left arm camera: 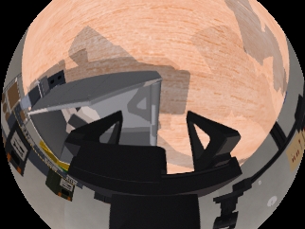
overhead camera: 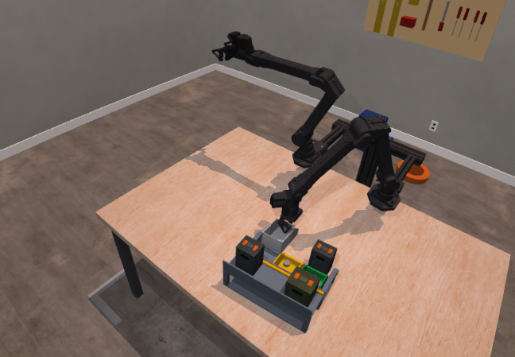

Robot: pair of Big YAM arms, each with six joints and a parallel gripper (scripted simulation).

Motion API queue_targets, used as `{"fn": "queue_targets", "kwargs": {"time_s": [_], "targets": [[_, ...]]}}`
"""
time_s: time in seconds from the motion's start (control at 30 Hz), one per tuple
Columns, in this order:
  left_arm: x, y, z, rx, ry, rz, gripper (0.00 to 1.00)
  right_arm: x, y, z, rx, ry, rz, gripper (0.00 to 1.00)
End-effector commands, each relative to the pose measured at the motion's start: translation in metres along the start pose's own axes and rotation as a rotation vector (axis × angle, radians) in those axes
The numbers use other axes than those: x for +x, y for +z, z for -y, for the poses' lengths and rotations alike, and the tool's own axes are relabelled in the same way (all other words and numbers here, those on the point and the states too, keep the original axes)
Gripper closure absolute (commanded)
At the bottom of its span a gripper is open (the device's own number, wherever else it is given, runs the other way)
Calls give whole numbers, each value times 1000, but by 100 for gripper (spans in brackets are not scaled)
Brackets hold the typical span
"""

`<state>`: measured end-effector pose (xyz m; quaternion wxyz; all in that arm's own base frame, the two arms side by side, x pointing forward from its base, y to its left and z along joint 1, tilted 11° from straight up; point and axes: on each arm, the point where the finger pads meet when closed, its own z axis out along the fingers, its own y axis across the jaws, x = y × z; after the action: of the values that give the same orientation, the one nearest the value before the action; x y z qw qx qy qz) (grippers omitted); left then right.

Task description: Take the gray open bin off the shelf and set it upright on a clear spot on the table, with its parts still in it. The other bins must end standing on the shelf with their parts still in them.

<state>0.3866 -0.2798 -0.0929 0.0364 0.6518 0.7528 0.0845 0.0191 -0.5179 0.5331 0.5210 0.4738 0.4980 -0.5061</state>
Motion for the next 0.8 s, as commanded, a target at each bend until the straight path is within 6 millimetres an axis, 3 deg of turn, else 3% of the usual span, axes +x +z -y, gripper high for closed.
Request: {"fn": "queue_targets", "kwargs": {"time_s": [0.0, 0.77], "targets": [[-15, -17, -8, -27, -8, 26, 10, -11, -6, 7, 15, 9, 30, 0], [-14, -31, -7, -27, -6, 26, 10, -11, -6, 7, 15, 9, 30, 0]]}}
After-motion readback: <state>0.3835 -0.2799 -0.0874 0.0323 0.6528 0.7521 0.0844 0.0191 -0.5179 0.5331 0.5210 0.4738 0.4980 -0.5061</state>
